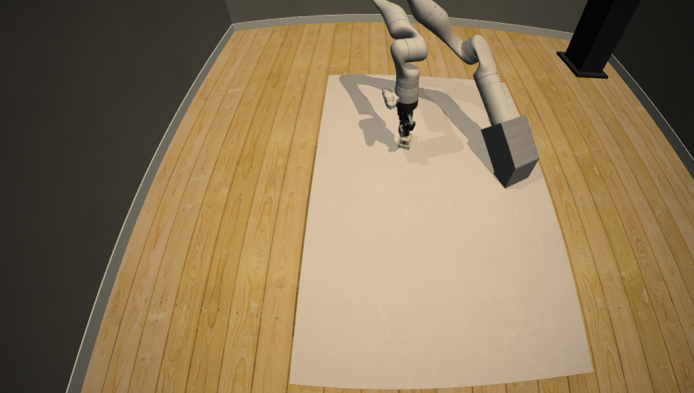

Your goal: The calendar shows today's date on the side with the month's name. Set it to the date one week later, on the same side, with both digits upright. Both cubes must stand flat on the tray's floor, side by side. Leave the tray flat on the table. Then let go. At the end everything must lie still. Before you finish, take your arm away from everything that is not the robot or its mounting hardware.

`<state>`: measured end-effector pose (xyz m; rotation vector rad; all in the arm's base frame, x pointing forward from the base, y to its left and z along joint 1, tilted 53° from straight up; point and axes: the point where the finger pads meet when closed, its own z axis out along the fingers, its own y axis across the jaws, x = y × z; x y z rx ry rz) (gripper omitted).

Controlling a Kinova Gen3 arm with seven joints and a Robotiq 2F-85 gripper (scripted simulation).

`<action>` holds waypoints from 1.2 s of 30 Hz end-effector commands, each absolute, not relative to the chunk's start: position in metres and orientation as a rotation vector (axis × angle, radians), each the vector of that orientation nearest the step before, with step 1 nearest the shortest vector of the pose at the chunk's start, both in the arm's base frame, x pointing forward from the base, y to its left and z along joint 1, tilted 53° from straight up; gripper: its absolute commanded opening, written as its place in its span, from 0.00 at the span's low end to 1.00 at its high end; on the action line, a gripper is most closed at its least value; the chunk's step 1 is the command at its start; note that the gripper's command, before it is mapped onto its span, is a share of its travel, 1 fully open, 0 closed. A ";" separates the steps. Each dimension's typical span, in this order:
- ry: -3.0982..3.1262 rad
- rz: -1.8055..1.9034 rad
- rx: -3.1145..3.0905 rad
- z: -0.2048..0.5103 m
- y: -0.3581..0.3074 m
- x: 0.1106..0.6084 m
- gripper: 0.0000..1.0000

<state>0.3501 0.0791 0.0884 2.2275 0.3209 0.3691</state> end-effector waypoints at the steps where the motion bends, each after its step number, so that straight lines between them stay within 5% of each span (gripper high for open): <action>1: 0.256 0.409 2.237 0.080 0.087 0.352 0.28; 36: -0.219 0.650 2.280 0.058 0.108 0.366 0.28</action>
